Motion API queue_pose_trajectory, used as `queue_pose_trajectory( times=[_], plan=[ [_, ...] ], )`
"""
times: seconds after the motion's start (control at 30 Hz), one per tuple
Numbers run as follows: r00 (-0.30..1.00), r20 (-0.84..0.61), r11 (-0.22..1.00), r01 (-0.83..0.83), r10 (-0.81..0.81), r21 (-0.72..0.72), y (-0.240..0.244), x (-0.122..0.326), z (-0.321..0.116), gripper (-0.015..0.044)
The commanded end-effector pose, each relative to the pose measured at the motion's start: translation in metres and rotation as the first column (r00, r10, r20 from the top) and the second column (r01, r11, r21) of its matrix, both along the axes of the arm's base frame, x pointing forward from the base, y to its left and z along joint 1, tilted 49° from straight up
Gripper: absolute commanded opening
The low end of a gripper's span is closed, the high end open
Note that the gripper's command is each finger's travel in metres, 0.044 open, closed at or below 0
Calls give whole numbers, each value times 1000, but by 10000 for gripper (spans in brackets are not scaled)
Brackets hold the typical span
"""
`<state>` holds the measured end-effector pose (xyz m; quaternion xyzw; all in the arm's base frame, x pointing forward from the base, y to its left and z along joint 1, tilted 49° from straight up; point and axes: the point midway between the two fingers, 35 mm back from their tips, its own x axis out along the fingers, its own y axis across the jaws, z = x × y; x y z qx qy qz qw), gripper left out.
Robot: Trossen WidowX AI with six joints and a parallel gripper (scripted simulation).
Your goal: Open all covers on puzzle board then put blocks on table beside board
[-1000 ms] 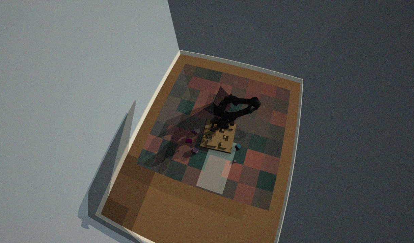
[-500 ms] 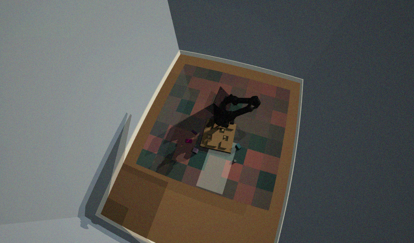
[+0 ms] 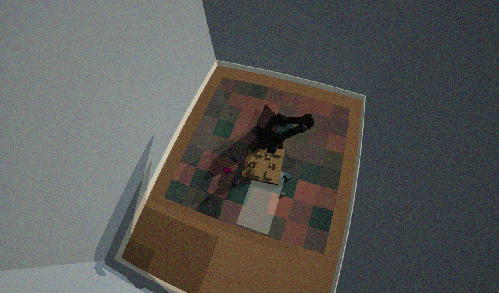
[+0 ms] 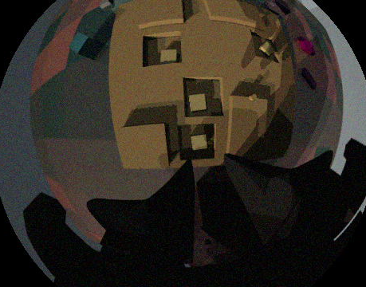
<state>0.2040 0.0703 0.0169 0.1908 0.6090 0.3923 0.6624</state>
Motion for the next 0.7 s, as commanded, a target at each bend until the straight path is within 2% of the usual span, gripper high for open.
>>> queue_pose_trajectory(
  times=[0.0,0.67],
  plan=[
    [1000,0,1000,1,-1,-3,5,0,-4,144],
    [1000,0,1000,0,0,0,23,-2,-19,144]
  ],
)
